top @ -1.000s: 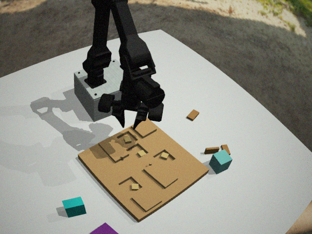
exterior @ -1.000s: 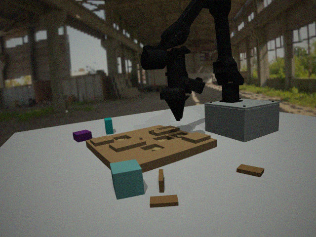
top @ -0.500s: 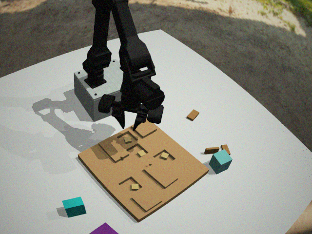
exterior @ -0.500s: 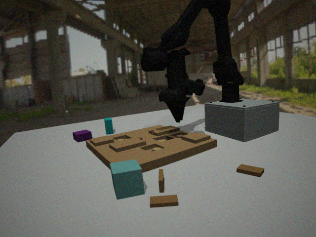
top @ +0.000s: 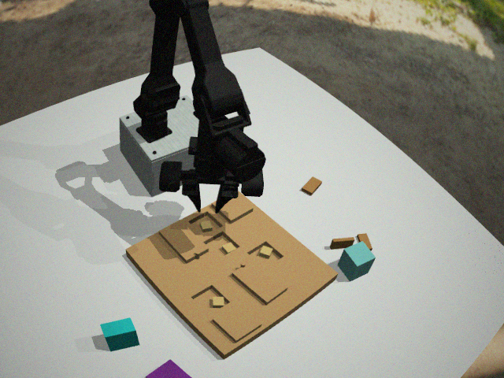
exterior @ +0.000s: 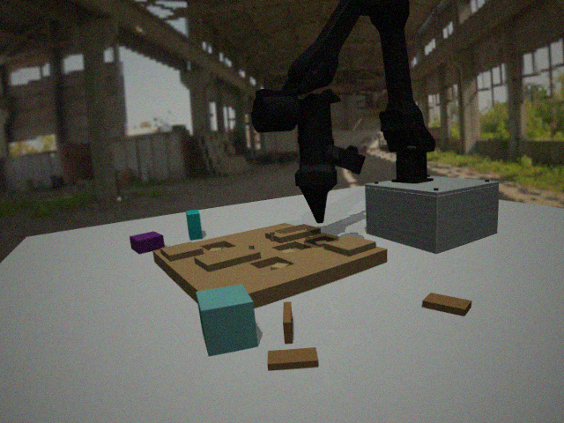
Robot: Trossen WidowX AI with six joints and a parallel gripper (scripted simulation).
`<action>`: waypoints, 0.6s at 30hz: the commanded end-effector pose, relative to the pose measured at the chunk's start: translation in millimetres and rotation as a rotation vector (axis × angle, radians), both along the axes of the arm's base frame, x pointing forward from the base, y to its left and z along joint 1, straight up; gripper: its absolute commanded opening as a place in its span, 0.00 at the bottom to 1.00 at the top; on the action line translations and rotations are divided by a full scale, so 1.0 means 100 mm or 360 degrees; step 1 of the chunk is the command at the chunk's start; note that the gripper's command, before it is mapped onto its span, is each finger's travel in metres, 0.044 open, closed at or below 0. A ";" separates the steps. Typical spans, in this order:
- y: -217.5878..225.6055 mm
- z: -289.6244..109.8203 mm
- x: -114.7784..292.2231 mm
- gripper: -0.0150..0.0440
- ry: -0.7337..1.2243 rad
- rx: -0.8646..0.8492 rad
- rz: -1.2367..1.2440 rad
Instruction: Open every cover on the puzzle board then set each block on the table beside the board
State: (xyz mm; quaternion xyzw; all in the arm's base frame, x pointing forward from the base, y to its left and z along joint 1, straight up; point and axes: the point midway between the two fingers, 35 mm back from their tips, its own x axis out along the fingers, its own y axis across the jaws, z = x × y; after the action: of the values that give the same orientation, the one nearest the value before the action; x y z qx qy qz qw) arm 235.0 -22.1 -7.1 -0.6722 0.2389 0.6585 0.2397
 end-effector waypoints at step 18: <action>0.00 -0.12 -0.01 0.50 0.0008 -0.0012 0.0497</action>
State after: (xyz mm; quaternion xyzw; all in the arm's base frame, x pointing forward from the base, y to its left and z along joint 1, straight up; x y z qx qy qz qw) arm 234.7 -22.2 -16.6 -0.6977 0.1504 0.6842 0.1494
